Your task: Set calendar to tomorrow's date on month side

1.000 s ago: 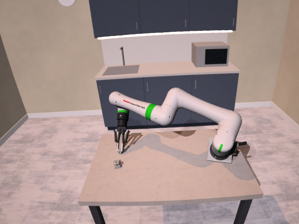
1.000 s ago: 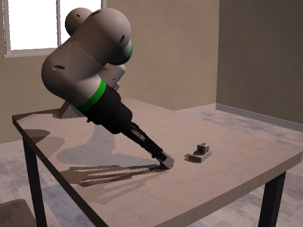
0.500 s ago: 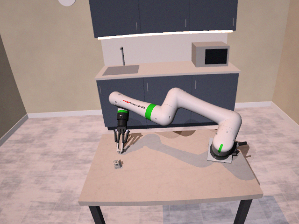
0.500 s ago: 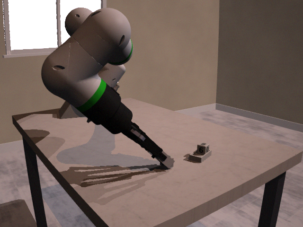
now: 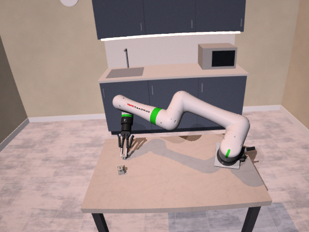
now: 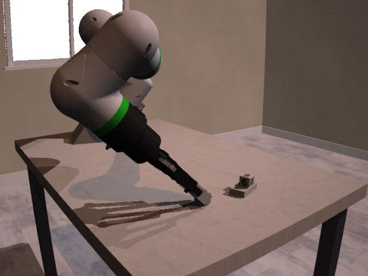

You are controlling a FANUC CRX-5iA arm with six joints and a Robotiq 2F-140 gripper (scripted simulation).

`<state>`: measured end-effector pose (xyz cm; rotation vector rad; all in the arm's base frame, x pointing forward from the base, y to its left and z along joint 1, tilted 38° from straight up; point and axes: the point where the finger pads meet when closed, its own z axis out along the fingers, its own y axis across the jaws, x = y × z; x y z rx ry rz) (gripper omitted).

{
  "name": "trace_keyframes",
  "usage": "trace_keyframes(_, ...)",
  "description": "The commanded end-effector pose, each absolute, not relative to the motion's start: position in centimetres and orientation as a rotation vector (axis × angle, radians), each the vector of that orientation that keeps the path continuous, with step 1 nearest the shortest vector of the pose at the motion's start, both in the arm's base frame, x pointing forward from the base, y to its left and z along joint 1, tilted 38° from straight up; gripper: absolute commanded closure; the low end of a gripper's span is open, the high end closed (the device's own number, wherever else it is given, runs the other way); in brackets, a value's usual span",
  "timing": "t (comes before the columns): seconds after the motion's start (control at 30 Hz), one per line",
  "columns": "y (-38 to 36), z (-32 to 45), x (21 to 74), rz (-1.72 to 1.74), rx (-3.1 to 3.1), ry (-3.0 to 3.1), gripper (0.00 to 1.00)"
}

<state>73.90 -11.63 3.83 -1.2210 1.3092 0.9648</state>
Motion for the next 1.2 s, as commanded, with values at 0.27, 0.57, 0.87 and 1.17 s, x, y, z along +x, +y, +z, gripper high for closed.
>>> trace_keyframes(0.27,-11.44,3.56,73.97,0.964,-1.221,1.309,0.76)
trace_keyframes(0.57,-11.42,3.53,73.98,0.964,-1.221,1.309,0.76)
trace_keyframes(0.87,-11.42,3.53,73.98,0.964,-1.221,1.309,0.76)
trace_keyframes(1.17,-11.42,3.53,73.98,0.964,-1.221,1.309,0.76)
